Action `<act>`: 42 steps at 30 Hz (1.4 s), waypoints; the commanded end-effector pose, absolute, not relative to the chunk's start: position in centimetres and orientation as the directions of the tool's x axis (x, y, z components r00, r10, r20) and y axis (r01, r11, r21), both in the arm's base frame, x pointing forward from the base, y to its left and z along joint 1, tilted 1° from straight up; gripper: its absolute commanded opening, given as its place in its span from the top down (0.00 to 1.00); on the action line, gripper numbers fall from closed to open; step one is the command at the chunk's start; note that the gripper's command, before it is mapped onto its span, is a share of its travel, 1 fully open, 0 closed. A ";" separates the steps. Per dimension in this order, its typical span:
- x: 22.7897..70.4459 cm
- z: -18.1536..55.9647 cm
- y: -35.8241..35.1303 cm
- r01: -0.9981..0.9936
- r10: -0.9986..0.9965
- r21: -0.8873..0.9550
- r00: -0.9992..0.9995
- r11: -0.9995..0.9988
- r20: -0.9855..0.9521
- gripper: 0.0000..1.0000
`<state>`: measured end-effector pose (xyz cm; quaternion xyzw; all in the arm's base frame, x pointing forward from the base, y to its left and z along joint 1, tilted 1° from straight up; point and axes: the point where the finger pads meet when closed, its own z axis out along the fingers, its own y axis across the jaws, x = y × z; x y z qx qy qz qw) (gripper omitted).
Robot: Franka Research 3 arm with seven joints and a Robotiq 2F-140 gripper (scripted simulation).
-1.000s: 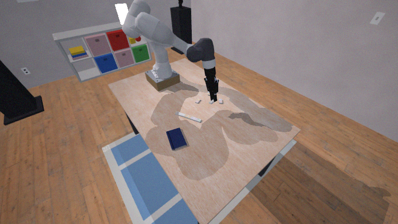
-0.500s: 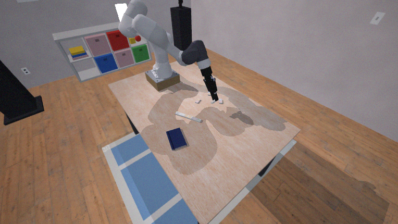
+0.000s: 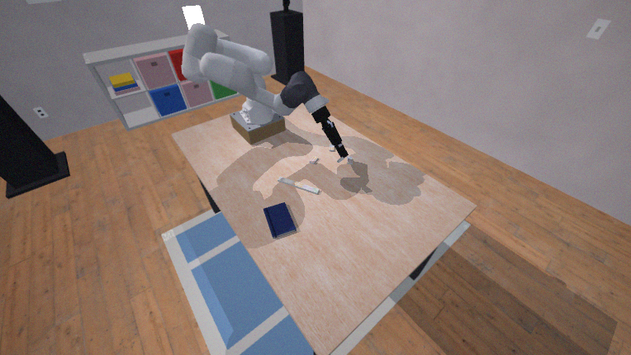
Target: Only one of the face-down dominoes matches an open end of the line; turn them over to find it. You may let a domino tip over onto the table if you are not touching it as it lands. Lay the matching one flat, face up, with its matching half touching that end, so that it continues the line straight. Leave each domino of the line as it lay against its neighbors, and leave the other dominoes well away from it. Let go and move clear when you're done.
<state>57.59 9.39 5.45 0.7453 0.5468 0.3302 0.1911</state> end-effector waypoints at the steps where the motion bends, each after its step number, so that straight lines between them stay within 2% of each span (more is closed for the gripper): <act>1: 58.3 5.4 8.0 0.536 0.867 0.681 0.312 -0.499 0.389 0.78; 9: 58.3 5.4 8.0 0.337 0.744 0.665 0.365 -0.666 0.560 0.78; 16: 58.3 5.4 8.0 0.209 0.641 0.622 0.432 -0.755 0.634 0.78; 35: 58.4 3.8 8.1 -0.049 0.490 0.593 0.511 -0.803 0.706 0.78; 42: 58.4 1.9 8.1 -0.209 0.390 0.553 0.515 -0.806 0.763 0.78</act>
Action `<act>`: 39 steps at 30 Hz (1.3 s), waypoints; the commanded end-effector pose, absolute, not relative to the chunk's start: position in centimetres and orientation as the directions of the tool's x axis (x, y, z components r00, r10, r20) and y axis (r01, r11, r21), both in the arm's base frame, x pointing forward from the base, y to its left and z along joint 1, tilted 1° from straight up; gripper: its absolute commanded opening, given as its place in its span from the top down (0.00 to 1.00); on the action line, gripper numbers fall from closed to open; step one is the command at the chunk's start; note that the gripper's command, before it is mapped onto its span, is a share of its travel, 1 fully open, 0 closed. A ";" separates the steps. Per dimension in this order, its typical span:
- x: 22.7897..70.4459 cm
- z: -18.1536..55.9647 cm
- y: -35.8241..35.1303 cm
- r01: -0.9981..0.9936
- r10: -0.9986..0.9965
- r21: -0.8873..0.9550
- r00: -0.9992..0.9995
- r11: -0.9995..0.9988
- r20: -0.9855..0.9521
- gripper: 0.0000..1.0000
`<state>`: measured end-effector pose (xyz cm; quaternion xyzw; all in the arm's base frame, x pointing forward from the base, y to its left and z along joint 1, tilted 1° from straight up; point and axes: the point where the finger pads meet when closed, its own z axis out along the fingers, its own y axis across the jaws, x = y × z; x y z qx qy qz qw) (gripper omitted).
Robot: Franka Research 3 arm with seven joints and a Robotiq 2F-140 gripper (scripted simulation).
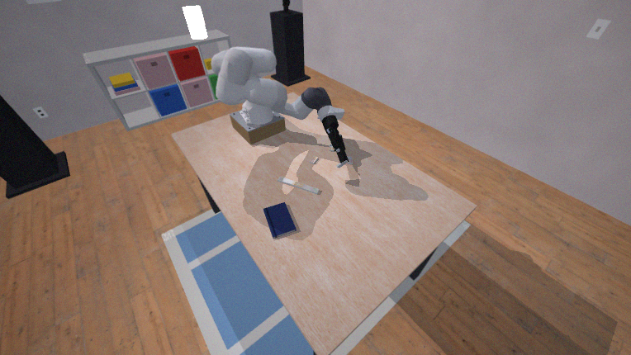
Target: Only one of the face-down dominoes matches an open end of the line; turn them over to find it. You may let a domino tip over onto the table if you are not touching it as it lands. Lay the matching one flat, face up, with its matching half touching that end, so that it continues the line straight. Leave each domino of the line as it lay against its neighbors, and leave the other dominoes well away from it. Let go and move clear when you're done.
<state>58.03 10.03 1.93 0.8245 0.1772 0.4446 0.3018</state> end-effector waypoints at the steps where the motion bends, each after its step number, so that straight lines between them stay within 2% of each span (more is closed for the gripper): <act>1: 58.4 1.6 8.1 -0.228 0.377 0.547 0.514 -0.806 0.770 0.78; 10: 58.4 -0.5 8.2 -0.371 0.272 0.482 0.493 -0.794 0.826 0.78; 25: 58.5 -3.8 8.3 -0.712 -0.025 0.198 0.290 -0.673 0.957 0.78; 27: 58.5 -3.8 8.3 -0.712 -0.025 0.198 0.290 -0.673 0.957 0.78; 34: 58.5 -4.3 8.3 -0.813 -0.152 -0.006 0.101 -0.582 0.983 0.78; 39: 58.5 -4.4 8.3 -0.813 -0.152 -0.006 0.101 -0.582 0.983 0.78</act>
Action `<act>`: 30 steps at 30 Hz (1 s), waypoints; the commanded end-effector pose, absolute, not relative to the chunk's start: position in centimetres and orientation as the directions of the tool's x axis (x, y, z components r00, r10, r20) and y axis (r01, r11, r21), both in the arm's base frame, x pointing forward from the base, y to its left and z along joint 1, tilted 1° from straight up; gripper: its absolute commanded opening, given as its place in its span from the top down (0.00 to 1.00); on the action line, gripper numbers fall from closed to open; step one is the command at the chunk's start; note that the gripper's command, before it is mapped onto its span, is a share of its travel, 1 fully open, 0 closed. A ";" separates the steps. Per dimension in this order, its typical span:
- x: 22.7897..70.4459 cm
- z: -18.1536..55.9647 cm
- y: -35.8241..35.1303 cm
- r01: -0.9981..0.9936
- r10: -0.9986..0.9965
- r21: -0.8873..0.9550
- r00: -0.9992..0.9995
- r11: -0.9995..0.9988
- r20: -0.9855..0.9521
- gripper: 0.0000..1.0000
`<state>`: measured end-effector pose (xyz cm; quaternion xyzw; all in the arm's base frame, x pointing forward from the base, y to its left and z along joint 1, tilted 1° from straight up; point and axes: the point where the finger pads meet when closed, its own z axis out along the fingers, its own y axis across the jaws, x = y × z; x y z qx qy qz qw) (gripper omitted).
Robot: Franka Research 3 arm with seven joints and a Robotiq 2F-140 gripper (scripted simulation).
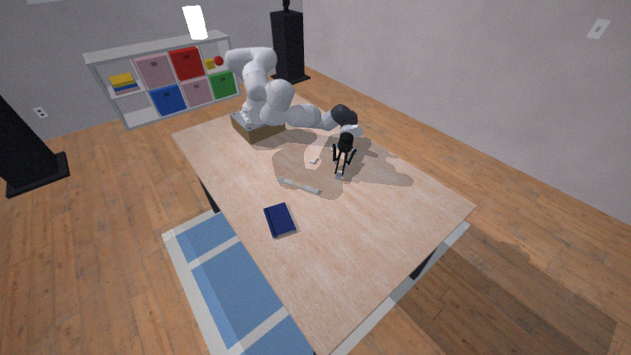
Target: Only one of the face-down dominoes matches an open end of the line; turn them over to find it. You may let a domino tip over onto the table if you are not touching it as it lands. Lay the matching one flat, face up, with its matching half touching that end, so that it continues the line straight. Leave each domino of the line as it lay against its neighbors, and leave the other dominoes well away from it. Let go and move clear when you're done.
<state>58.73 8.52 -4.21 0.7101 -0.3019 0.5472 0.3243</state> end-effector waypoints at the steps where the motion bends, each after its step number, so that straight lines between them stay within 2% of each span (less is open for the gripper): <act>1: 58.5 -4.4 8.3 -0.813 -0.152 -0.006 0.101 -0.582 0.983 0.78; 23: 58.5 -4.4 8.3 -0.813 -0.152 -0.006 0.101 -0.582 0.983 0.78; 24: 58.5 -4.4 8.3 -0.813 -0.152 -0.006 0.101 -0.582 0.983 0.67; 30: 58.5 -4.4 8.3 -0.813 -0.152 -0.006 0.101 -0.582 0.983 0.67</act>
